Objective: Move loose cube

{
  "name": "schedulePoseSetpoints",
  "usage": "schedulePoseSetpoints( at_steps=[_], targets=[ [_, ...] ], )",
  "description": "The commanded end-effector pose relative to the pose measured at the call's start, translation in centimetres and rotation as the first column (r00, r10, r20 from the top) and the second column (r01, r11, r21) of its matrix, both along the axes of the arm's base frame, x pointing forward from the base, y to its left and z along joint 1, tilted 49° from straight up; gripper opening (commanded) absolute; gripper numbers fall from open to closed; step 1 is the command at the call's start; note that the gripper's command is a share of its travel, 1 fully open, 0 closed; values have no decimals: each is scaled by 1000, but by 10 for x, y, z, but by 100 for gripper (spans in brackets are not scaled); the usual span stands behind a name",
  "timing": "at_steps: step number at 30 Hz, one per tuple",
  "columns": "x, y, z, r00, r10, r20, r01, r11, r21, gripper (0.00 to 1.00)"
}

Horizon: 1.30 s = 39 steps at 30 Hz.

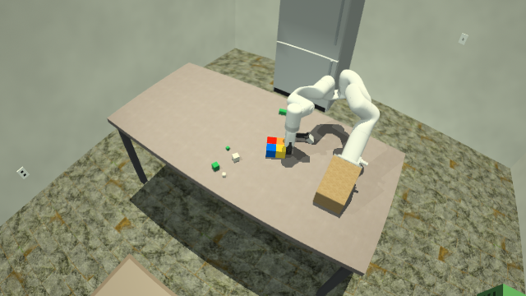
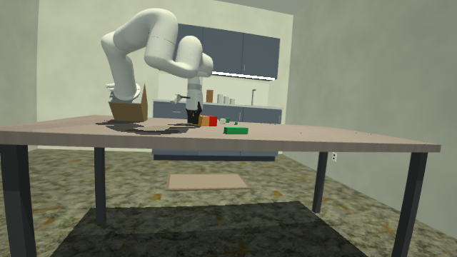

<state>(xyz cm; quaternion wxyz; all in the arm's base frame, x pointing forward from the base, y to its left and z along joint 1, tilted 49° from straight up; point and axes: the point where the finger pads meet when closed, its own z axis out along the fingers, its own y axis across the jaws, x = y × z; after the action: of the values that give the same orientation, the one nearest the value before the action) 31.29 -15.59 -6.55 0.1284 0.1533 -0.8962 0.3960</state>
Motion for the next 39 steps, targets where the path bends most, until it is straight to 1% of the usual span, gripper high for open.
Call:
schedulePoseSetpoints(
  at_steps=[1,32,39],
  targets=[
    [2,2,0,1000,3,2,-3,1000,1,48],
    [4,2,-1,1000,3,2,-3,1000,1,48],
    [0,1,1,1000,3,2,-3,1000,1,48]
  ],
)
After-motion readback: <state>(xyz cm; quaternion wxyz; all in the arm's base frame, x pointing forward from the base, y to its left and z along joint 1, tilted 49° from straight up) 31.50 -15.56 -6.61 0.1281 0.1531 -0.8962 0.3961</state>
